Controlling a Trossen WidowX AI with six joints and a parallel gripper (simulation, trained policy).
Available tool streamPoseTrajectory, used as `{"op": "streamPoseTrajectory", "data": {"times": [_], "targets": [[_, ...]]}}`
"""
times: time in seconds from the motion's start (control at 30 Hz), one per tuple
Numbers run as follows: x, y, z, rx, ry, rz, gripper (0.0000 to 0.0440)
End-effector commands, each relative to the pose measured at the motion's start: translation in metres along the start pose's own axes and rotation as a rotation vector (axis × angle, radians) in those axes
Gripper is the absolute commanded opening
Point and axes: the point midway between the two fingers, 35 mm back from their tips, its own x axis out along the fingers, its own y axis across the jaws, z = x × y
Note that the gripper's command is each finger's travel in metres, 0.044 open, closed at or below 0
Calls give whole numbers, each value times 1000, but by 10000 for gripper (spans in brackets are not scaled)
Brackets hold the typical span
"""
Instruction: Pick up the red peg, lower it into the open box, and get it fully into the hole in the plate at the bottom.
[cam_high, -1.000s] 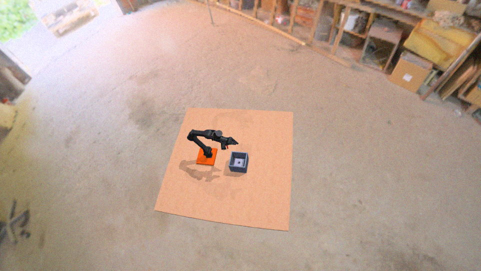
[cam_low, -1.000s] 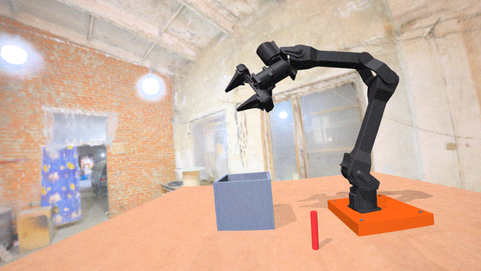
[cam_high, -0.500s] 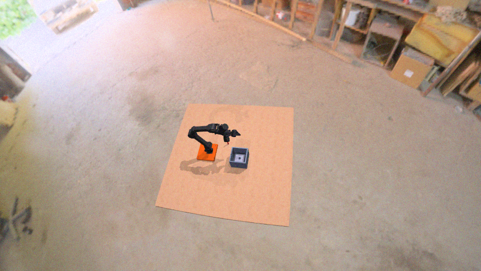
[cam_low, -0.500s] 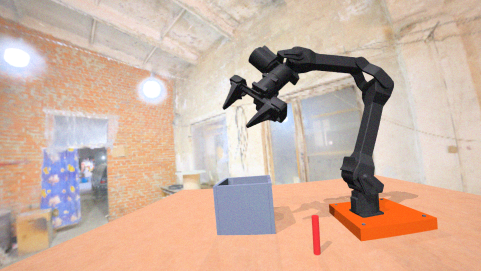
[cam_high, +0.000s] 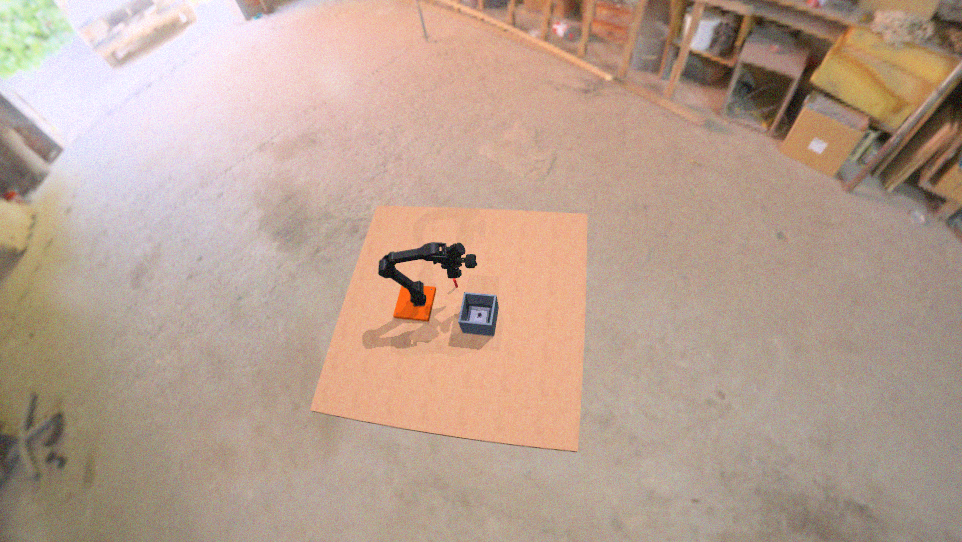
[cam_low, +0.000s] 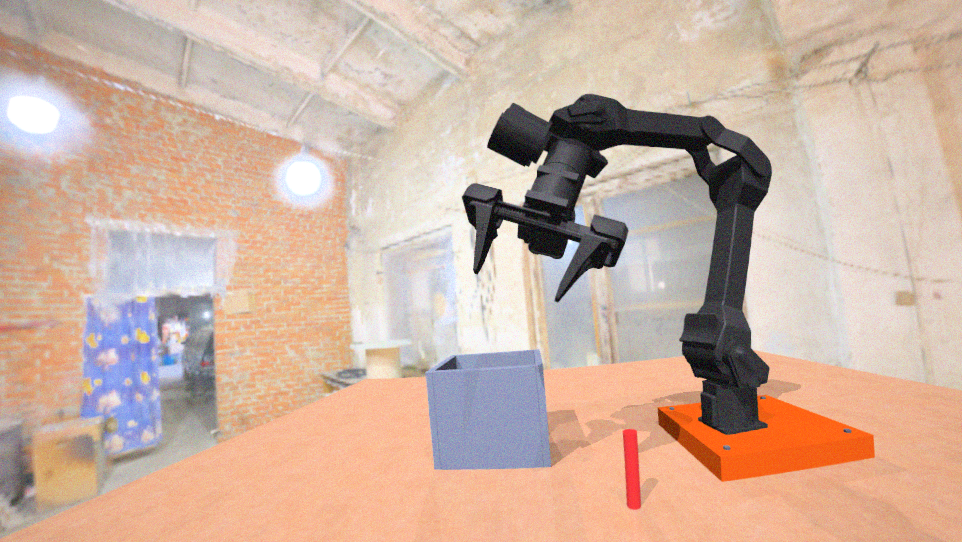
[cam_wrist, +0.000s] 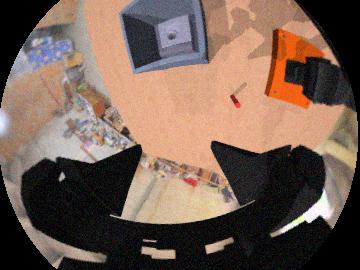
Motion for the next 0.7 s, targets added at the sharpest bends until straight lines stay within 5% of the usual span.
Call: {"op": "streamPoseTrajectory", "data": {"times": [0.0, 0.67], "targets": [[10, -17, -3, -20, -4, -78, 440], [49, -105, 3, -196, -117, -462, 440]]}}
